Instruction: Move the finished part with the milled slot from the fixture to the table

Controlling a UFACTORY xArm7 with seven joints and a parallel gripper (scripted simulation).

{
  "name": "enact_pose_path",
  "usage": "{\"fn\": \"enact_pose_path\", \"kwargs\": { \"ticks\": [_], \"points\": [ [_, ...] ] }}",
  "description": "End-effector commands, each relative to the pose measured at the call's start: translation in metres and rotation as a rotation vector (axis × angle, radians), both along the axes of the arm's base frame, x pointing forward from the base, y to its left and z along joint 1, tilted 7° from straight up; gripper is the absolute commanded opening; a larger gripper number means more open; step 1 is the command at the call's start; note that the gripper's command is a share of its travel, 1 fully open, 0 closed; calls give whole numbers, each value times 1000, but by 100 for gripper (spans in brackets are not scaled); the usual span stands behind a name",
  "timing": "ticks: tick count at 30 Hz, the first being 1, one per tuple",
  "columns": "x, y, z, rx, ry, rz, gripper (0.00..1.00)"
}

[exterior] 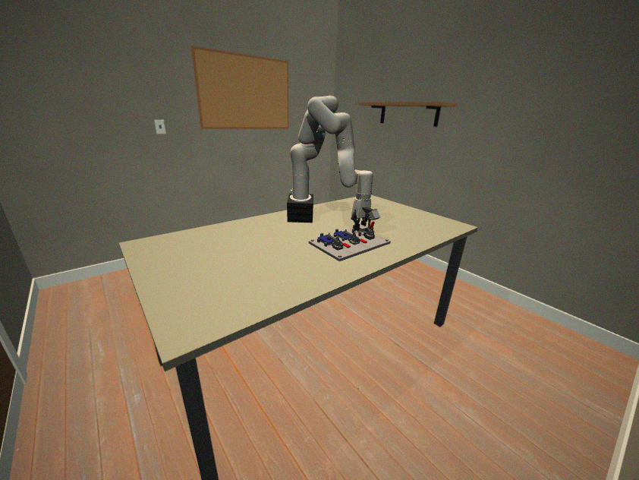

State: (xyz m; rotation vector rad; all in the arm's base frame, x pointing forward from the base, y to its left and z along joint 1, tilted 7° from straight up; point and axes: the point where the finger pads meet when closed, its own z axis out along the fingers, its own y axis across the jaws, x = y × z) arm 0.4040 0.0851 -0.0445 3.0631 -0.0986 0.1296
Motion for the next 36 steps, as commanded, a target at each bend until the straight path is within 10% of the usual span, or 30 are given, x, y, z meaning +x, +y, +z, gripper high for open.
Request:
{"fn": "enact_pose_path", "kwargs": {
  "ticks": [1, 36],
  "points": [
    [1, 1, 6, 1, -3, 0, 0],
    [-1, 2, 21, 1, -3, 0, 0]
  ]
}}
